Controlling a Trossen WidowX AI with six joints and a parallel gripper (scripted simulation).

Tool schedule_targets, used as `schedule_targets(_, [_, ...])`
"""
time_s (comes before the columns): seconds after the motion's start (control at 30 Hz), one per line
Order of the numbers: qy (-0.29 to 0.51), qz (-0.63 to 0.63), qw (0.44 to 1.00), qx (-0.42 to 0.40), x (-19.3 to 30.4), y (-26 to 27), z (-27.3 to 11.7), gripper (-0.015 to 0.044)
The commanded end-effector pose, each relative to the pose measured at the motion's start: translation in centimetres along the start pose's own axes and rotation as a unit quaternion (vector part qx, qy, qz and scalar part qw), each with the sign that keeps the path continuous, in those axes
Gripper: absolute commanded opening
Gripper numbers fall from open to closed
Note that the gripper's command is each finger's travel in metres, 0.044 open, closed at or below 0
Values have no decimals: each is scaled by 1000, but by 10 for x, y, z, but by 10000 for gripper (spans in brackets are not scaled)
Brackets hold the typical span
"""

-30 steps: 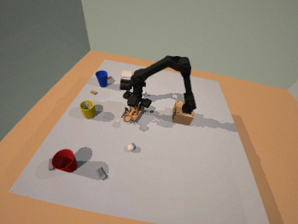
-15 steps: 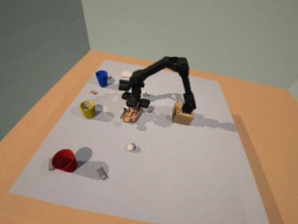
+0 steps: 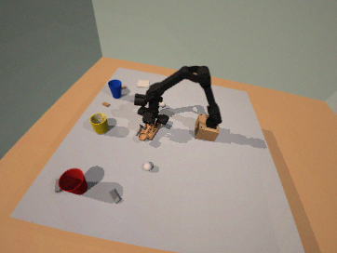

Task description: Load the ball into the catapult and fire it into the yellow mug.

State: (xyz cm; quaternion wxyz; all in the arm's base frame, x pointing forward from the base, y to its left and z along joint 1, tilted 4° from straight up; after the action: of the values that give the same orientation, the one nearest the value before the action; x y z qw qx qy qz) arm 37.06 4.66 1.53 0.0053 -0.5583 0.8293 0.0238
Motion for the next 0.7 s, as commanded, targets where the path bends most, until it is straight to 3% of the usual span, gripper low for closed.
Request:
schedule_targets(0.0, [-5,-2,1000,4,-1,0,5,0])
schedule_targets(0.33, [0,0,1000,0,0,0,8,0])
schedule_targets(0.67, [0,0,1000,0,0,0,8,263])
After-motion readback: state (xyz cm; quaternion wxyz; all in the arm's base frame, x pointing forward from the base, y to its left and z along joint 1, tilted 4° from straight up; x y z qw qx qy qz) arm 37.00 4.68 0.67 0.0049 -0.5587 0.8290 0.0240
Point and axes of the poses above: the point midway between the two fingers, 35 mm back from their tips, its own z axis out along the fingers, its own y axis across the jaws, x = y × z, the point moved 4 cm from there along -z, back along the fingers, and after that the axes turned 7 degrees about z, right-handed, at the moved point
